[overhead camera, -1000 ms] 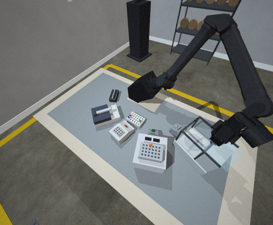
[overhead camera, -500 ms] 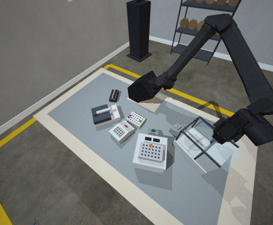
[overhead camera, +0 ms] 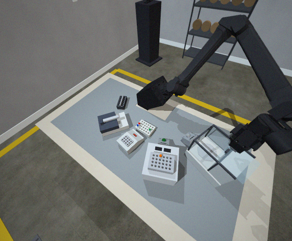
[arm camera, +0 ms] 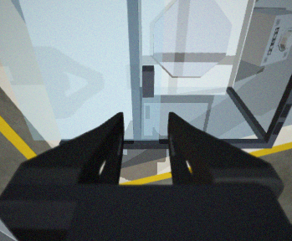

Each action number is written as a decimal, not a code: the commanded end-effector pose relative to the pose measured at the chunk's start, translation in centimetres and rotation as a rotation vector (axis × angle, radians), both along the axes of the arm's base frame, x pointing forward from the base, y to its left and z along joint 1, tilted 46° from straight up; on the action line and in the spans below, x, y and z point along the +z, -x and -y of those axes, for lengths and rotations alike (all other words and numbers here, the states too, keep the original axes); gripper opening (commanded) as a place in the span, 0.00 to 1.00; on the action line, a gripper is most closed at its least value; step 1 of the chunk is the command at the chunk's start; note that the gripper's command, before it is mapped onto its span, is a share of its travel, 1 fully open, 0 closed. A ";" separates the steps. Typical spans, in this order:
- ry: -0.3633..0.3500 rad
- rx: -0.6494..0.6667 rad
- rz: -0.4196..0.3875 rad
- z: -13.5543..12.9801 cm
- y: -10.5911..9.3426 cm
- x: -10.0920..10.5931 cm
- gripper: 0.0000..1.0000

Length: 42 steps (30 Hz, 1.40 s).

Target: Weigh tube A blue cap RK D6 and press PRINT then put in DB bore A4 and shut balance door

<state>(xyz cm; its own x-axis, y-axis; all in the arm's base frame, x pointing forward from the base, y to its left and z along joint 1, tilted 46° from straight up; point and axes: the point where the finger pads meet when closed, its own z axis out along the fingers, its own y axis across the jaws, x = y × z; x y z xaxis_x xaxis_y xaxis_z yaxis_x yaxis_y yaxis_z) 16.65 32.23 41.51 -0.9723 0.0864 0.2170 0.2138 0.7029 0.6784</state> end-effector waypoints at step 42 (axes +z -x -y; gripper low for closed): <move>-0.004 0.012 0.067 -0.2 -2.0 -0.6 0.36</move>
<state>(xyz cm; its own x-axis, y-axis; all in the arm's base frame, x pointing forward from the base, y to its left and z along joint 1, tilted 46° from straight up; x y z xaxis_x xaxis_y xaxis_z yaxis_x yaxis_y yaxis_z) 16.79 32.20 41.44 -0.9764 0.0798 0.2005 0.1974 0.7057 0.6805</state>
